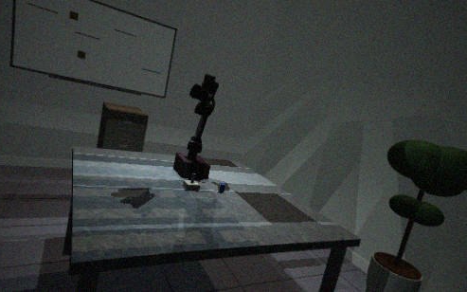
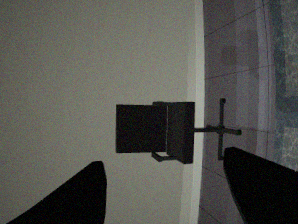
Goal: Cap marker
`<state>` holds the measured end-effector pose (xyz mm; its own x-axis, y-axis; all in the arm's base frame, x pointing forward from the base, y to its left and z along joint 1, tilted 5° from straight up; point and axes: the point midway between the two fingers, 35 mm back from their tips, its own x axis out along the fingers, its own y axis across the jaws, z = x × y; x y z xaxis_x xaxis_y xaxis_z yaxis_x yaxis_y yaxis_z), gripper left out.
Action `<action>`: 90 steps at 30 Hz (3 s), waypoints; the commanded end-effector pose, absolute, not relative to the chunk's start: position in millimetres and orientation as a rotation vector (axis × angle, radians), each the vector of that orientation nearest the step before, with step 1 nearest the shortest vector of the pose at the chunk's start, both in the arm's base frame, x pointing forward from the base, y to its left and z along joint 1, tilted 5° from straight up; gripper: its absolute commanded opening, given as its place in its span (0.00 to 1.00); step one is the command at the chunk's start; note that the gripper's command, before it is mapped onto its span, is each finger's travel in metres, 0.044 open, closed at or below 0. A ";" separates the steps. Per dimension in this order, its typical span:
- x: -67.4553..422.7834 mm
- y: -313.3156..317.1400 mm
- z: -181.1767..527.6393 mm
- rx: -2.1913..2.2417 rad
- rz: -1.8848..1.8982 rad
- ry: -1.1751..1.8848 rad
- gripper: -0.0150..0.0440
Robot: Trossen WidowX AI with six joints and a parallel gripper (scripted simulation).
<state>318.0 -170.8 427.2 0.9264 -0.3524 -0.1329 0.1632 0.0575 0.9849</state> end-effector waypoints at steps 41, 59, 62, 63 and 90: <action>297.6 93.5 40.1 1.288 -1.105 1.196 0.66; 299.8 96.7 6.6 1.288 -1.105 1.196 0.66; 300.2 97.1 1.8 1.288 -1.105 1.196 0.66; 300.4 97.2 0.2 1.288 -1.105 1.196 0.66; 300.7 98.9 -27.4 1.288 -1.105 1.197 0.44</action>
<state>300.4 99.4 -26.9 0.0848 0.0691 -0.9940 0.9962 0.0124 0.0858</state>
